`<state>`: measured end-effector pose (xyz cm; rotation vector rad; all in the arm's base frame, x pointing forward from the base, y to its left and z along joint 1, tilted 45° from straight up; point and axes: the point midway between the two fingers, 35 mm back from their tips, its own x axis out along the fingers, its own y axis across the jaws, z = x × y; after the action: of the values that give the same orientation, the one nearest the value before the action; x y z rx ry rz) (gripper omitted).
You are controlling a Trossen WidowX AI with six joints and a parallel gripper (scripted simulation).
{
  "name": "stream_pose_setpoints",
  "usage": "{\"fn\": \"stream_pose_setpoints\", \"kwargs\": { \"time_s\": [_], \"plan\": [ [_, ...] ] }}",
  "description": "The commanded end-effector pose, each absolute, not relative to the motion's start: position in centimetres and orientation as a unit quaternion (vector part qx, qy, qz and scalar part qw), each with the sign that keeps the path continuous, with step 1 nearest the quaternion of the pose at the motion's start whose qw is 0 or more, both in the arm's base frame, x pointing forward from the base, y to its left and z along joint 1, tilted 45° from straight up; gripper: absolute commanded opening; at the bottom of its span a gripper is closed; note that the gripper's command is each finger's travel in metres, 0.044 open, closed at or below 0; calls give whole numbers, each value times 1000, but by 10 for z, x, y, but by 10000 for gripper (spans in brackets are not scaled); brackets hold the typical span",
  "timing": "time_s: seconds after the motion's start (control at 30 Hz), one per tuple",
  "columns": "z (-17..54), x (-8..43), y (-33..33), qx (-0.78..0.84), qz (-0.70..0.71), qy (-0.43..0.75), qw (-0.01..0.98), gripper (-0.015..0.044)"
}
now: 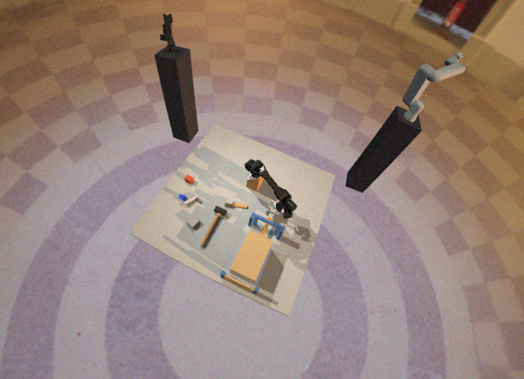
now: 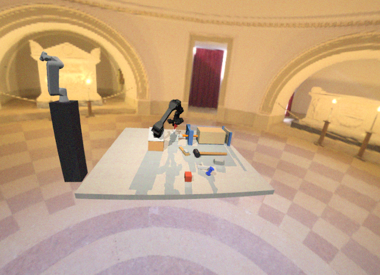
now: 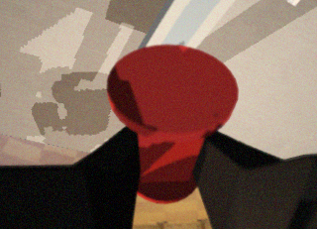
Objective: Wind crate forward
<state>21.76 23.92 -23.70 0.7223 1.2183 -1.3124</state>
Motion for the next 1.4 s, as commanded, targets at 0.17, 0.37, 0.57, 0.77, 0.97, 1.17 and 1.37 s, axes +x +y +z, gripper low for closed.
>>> {"fn": "stream_pose_setpoints", "kwargs": {
  "time_s": [0.17,0.37,0.57,0.77,0.97,1.17,1.37],
  "plan": [
    [-237,188,238,282,-568,537,556,0],
    [-237,186,238,282,-568,537,556,0],
    [-237,186,238,282,-568,537,556,0],
    [-237,183,238,282,-568,537,556,0],
    [-237,183,238,282,-568,537,556,0],
    [-237,183,238,282,-568,537,556,0],
    [-236,181,238,282,-568,537,556,0]
  ]
}}
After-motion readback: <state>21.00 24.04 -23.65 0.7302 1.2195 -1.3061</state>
